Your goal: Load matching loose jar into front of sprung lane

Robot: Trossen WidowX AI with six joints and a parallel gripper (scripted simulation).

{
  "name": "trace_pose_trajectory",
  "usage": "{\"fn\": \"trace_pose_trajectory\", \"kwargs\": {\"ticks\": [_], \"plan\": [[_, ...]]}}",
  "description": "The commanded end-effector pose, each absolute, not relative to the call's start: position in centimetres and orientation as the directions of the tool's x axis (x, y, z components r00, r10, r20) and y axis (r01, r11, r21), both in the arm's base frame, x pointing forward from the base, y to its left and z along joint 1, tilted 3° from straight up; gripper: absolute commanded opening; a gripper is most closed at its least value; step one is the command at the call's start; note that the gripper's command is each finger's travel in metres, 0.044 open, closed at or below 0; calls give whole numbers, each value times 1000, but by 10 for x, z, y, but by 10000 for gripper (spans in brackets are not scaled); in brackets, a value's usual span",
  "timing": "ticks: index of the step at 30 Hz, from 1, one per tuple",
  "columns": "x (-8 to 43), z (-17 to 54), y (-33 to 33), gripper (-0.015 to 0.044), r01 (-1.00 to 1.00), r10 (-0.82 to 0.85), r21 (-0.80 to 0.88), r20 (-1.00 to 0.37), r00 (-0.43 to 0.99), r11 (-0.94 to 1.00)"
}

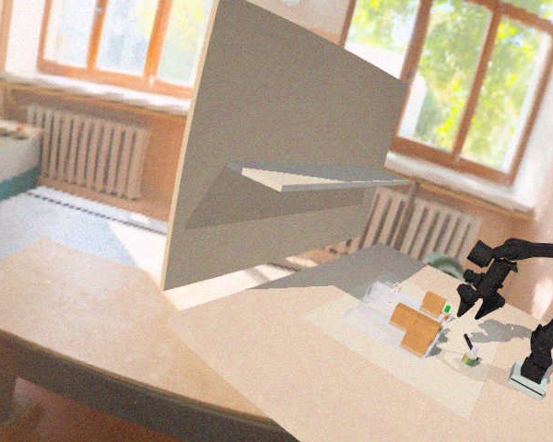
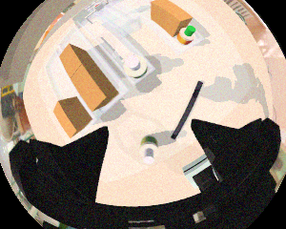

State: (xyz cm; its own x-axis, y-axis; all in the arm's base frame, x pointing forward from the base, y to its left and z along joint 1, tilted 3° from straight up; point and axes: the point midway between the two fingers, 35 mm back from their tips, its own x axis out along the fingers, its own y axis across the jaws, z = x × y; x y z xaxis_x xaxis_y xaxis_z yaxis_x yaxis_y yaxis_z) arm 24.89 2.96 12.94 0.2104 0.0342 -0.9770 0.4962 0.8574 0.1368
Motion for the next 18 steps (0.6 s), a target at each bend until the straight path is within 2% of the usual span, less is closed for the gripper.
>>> {"fn": "trace_pose_trajectory", "kwargs": {"ticks": [1,3,5,15,18], "plan": [[206,118,64,440,167,10,29,-994,111,986],[189,114,74,440,16,-10,-9,-997,76,1000],[183,113,77,440,-38,-18,-21,-998,65,999],[186,112,80,440,-38,-18,-21,-998,65,999],[187,88,80,440,-38,-18,-21,-998,65,999]]}}
